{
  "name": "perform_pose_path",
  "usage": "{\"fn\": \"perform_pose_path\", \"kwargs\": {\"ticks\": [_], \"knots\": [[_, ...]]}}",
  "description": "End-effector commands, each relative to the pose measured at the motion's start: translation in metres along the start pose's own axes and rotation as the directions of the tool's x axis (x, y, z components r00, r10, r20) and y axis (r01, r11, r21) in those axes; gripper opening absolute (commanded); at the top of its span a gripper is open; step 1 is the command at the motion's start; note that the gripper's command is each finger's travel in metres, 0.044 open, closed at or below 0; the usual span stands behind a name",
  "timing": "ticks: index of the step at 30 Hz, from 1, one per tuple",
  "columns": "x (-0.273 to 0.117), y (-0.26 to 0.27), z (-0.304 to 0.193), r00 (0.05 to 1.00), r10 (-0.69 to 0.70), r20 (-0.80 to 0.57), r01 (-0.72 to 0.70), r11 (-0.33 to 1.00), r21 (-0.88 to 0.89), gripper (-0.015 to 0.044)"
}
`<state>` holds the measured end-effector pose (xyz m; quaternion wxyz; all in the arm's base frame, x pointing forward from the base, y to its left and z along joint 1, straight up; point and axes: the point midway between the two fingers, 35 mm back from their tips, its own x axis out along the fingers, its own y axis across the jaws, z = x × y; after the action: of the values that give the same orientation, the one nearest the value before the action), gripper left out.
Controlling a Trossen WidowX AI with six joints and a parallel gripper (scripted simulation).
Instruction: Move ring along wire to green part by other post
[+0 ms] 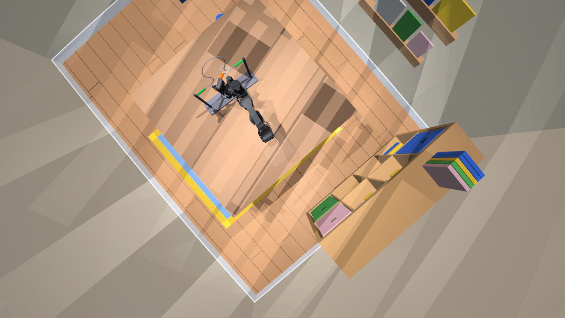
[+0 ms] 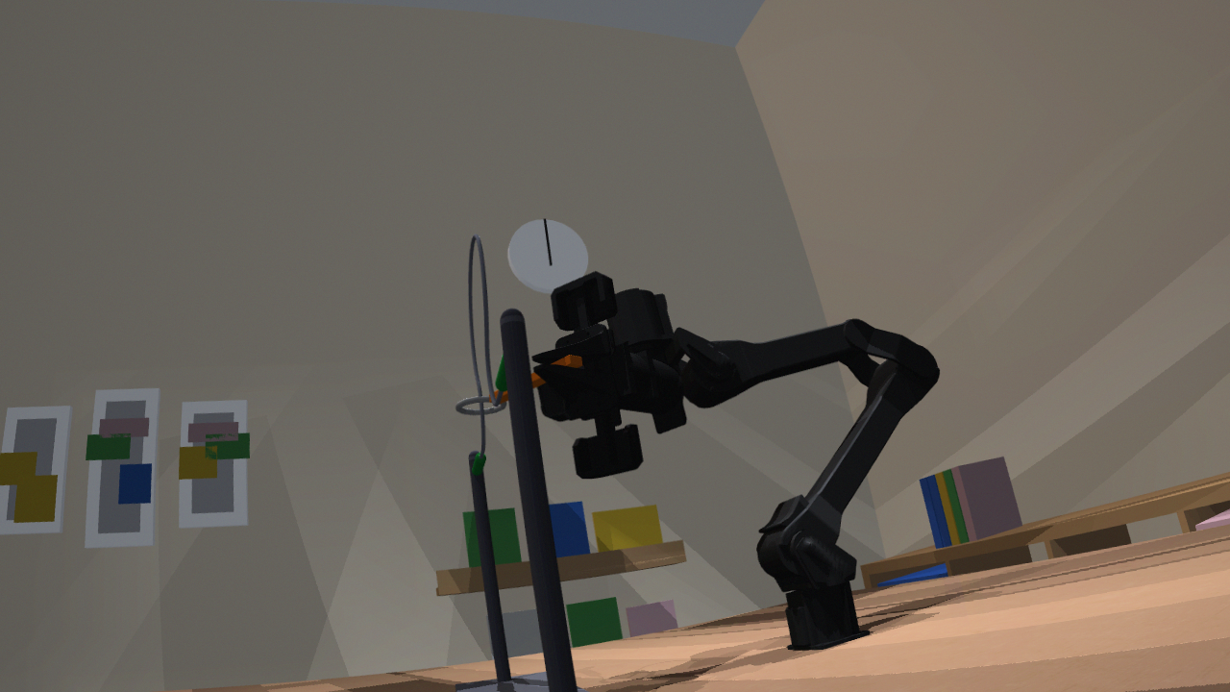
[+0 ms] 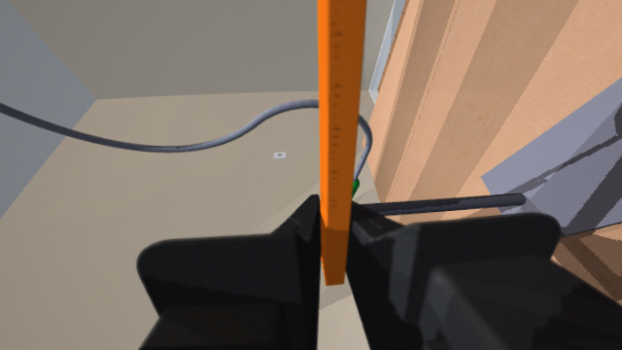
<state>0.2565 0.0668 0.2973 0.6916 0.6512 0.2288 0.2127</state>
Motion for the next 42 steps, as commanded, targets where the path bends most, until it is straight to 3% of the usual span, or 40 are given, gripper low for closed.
{"fn": "perform_pose_path", "kwargs": {"ticks": [1, 17, 25, 42], "knots": [[-0.001, 0.013, 0.000, 0.999, 0.052, -0.004, -0.051, 0.997, 0.065, -0.0150], [-0.011, 0.063, 0.011, 0.967, 0.255, 0.028, -0.250, 0.910, 0.330, -0.0150], [-0.009, 0.083, 0.022, 0.953, 0.277, 0.122, -0.302, 0.858, 0.415, -0.0150], [-0.015, 0.096, 0.030, 0.960, 0.257, 0.111, -0.280, 0.861, 0.425, -0.0150]]}}
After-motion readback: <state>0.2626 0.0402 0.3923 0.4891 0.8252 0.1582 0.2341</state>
